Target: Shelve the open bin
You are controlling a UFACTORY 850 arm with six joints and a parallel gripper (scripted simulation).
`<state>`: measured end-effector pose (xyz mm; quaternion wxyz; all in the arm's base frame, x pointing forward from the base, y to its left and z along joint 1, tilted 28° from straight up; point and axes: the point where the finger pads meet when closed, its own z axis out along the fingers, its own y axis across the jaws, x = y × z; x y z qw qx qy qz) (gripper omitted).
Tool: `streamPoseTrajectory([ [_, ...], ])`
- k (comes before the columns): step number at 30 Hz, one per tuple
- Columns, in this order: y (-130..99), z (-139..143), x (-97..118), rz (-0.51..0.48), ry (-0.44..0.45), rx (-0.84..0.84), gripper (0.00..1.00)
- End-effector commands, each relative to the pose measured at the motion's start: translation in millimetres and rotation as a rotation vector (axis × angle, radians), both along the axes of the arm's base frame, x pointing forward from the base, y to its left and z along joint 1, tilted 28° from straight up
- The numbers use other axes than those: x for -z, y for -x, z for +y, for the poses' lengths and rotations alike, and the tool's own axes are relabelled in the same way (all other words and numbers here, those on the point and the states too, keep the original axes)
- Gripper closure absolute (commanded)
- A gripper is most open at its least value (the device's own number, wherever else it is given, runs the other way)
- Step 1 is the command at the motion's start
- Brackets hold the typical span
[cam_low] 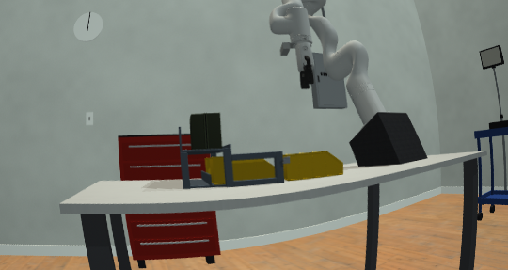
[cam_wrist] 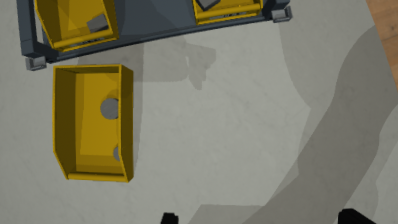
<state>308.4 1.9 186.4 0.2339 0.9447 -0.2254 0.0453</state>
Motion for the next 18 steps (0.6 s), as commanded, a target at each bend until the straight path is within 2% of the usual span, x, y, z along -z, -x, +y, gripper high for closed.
streamPoseTrajectory([
  [1,-21,25,13,-0.001,0.000,-0.001,0.00],
  [2,-26,32,17,-0.001,0.000,-0.001,0.00],
  [14,-26,32,17,-0.001,0.000,-0.001,0.00],
  [18,-49,60,32,-0.001,0.000,-0.001,0.00],
])
